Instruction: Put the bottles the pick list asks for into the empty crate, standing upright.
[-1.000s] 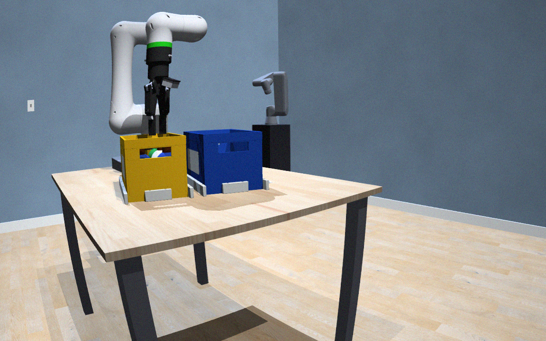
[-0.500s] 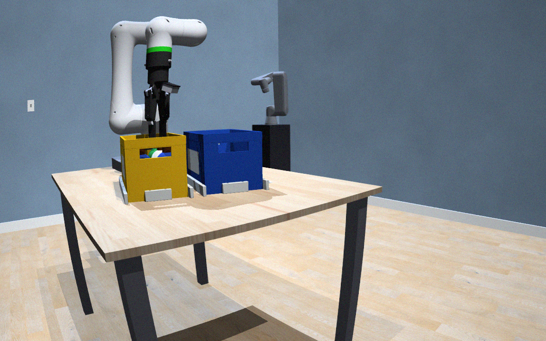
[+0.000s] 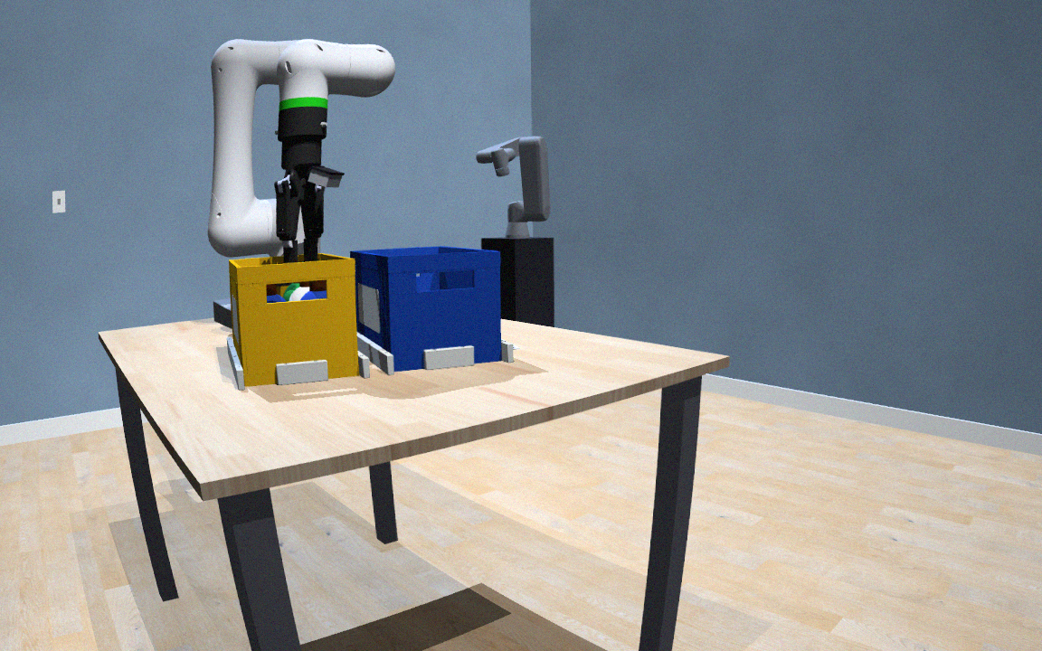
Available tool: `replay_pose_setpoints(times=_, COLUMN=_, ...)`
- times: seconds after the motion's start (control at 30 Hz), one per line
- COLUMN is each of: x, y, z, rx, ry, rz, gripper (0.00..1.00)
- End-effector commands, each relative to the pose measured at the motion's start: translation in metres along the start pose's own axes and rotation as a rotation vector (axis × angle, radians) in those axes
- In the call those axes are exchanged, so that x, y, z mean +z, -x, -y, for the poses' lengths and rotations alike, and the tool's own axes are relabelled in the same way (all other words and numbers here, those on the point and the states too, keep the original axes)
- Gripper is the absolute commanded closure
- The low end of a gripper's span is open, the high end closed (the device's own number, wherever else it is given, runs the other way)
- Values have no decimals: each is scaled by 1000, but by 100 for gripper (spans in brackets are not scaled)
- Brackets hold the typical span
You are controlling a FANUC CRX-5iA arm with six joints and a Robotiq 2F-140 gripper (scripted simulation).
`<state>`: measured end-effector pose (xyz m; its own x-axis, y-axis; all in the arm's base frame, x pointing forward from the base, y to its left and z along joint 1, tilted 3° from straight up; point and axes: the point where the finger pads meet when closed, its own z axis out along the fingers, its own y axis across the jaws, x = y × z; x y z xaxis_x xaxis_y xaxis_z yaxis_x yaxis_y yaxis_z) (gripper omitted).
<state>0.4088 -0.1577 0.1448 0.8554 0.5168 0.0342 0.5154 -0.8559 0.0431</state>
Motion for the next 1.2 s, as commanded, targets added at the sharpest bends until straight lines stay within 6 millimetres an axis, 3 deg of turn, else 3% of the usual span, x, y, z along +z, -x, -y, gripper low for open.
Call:
replay_pose_setpoints(times=0.0, x=-1, y=0, z=-1, rx=0, ry=2, rz=-1, gripper=56)
replay_pose_setpoints(times=0.2, x=-1, y=0, z=-1, rx=0, ry=2, rz=-1, gripper=56)
replay_pose_setpoints(times=0.23, x=-3, y=0, z=-1, rx=0, ry=2, rz=-1, gripper=90)
replay_pose_setpoints(times=1.17, x=-3, y=0, z=-1, rx=0, ry=2, rz=-1, gripper=90)
